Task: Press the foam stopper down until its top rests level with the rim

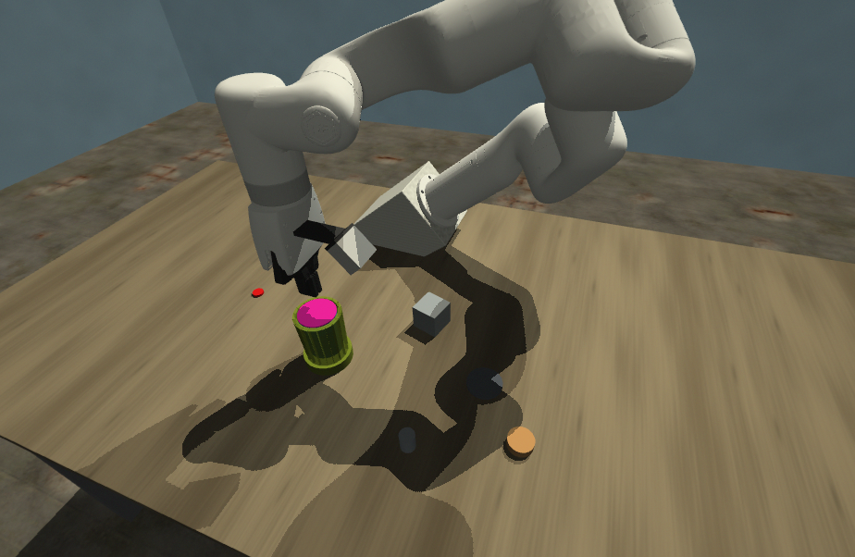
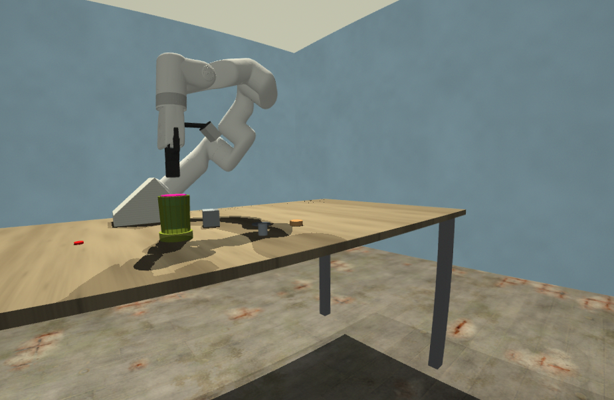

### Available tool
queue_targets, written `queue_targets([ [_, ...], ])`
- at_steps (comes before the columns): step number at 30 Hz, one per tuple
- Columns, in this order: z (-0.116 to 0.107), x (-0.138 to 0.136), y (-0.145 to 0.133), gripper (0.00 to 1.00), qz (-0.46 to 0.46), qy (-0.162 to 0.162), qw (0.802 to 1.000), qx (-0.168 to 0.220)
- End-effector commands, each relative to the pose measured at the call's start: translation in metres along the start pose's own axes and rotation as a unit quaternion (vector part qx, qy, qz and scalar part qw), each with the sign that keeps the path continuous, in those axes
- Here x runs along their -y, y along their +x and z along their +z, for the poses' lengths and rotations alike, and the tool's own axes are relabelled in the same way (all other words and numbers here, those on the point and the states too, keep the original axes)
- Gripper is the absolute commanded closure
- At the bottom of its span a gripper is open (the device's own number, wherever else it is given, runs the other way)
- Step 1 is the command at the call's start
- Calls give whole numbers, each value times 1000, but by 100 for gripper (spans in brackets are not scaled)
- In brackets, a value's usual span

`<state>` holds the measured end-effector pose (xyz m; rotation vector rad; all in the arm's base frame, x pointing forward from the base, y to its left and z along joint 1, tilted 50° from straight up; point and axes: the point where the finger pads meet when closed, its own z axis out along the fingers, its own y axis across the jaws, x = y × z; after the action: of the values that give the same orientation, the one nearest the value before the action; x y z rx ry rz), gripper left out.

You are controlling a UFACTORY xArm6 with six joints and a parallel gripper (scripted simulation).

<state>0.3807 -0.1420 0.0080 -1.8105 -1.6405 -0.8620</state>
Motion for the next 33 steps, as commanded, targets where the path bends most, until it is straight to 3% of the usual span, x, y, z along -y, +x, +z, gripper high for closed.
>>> queue_targets([
  [1, -2, -1, 0, 100, -1, -1, 1000, 1],
  [17, -2, -1, 0, 100, -1, -1, 1000, 1],
  [33, 18, -1, 0, 100, -1, -1, 1000, 1],
])
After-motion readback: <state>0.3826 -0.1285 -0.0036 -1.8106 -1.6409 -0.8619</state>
